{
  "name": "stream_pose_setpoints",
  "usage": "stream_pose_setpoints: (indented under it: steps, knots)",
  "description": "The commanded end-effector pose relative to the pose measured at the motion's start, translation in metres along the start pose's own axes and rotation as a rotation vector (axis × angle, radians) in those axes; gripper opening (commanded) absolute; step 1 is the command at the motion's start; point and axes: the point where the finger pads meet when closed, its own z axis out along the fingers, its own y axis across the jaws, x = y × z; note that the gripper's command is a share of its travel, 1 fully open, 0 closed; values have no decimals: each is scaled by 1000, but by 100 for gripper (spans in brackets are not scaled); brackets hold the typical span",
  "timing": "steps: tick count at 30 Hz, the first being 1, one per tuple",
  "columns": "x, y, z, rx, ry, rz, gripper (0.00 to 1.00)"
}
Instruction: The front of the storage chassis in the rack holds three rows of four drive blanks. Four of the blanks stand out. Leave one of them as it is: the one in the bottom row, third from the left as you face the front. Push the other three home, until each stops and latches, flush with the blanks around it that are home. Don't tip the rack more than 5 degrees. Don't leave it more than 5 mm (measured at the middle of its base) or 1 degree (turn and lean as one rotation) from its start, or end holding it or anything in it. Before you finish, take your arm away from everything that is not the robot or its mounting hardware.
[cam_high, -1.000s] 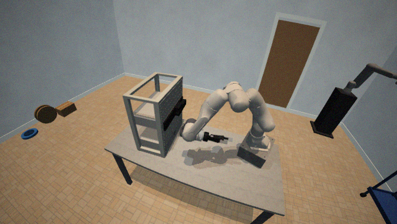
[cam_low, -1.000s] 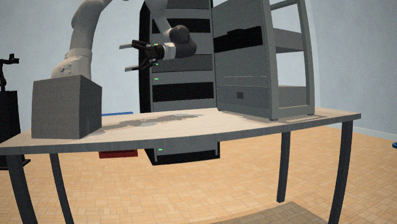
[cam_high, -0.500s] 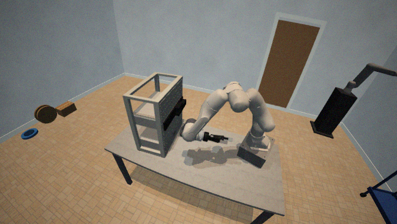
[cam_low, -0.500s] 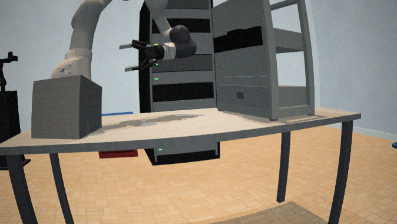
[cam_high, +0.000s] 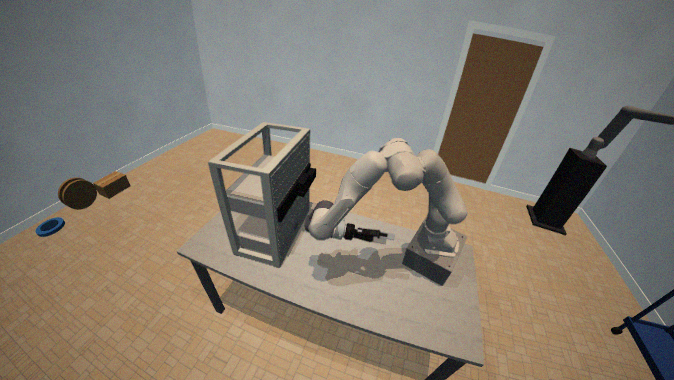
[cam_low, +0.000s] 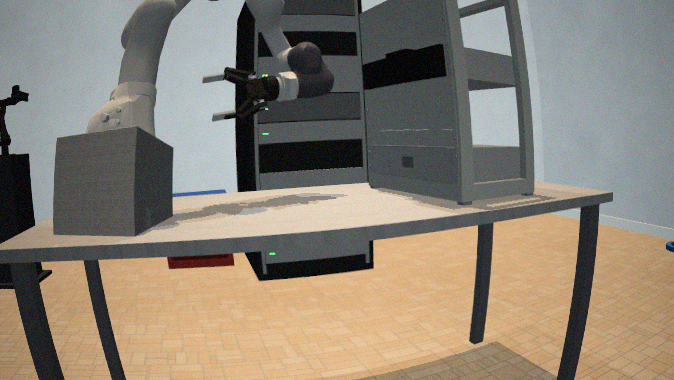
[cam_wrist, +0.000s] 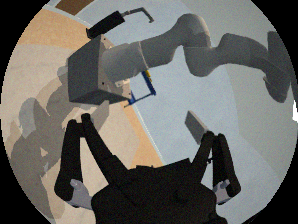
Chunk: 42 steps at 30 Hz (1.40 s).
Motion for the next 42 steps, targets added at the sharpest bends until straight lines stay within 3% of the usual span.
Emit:
stream_pose_setpoints:
  steps: [1, 30, 42]
  knots:
    - [-1, 0, -1, 2, -11, 7, 100]
    - [-6, 3, -14, 31, -132, 77, 100]
    - [-9, 7, -30, 51, -255, 142, 100]
